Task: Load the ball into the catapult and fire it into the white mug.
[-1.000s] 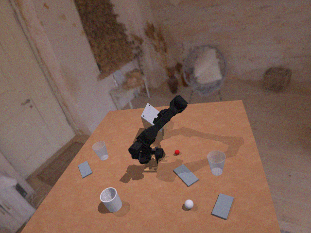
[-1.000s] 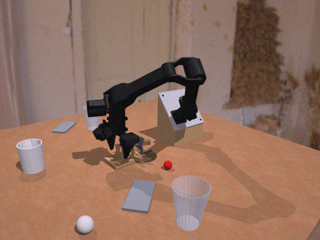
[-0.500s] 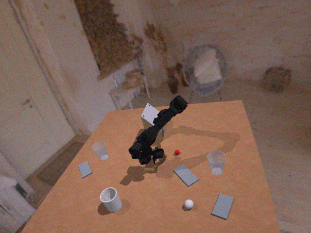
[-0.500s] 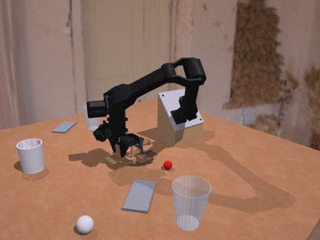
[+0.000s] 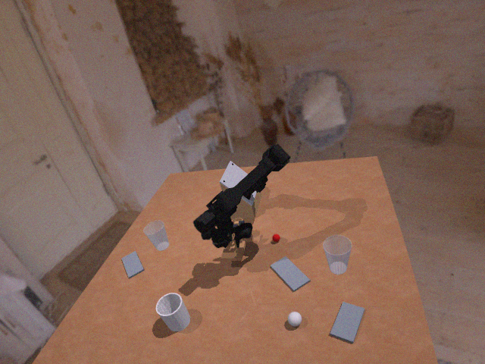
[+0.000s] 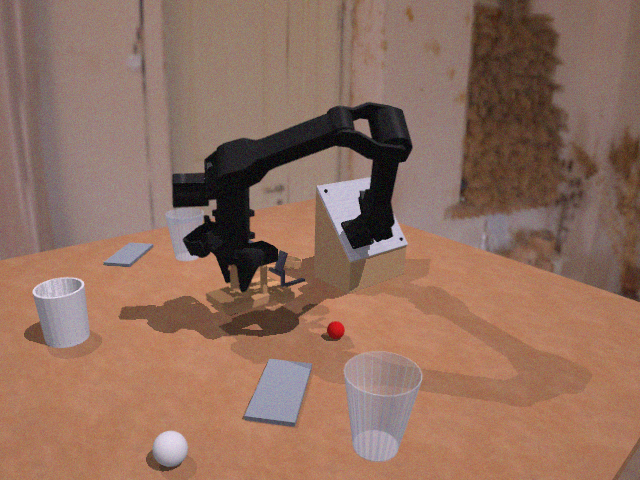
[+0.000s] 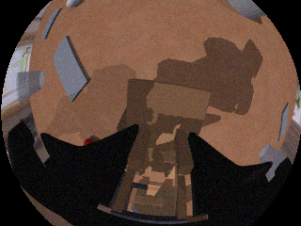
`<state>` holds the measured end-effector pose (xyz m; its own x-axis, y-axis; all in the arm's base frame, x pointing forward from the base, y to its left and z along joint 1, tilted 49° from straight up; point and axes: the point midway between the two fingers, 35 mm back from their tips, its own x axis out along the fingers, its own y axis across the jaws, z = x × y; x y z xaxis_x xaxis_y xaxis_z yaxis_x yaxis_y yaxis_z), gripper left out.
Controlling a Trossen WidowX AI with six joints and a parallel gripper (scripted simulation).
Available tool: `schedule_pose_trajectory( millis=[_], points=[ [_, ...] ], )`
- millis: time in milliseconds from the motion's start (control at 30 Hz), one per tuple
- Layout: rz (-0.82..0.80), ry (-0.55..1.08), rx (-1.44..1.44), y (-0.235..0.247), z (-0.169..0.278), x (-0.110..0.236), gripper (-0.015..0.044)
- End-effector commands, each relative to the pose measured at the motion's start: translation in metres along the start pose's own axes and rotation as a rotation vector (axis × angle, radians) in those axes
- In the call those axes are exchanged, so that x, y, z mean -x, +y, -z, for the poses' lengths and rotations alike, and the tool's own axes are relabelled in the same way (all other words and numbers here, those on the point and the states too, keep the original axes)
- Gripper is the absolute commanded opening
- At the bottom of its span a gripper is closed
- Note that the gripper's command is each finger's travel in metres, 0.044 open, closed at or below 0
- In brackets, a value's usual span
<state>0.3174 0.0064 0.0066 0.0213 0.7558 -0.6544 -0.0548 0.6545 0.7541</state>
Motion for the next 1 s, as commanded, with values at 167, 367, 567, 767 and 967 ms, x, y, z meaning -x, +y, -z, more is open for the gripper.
schedule_pose_trajectory(
  millis=[167,367,567,767,967],
  points=[
    [0.009,-0.001,-0.22,-0.062,-0.001,0.003,0.0],
    [0.008,-0.002,-0.261,-0.079,-0.001,0.002,0.0],
    [0.009,-0.002,-0.261,-0.08,-0.001,-0.005,0.0],
    [0.009,-0.002,-0.26,-0.08,-0.002,-0.015,0.0],
    [0.008,-0.002,-0.26,-0.081,-0.002,-0.025,0.0]
  ],
)
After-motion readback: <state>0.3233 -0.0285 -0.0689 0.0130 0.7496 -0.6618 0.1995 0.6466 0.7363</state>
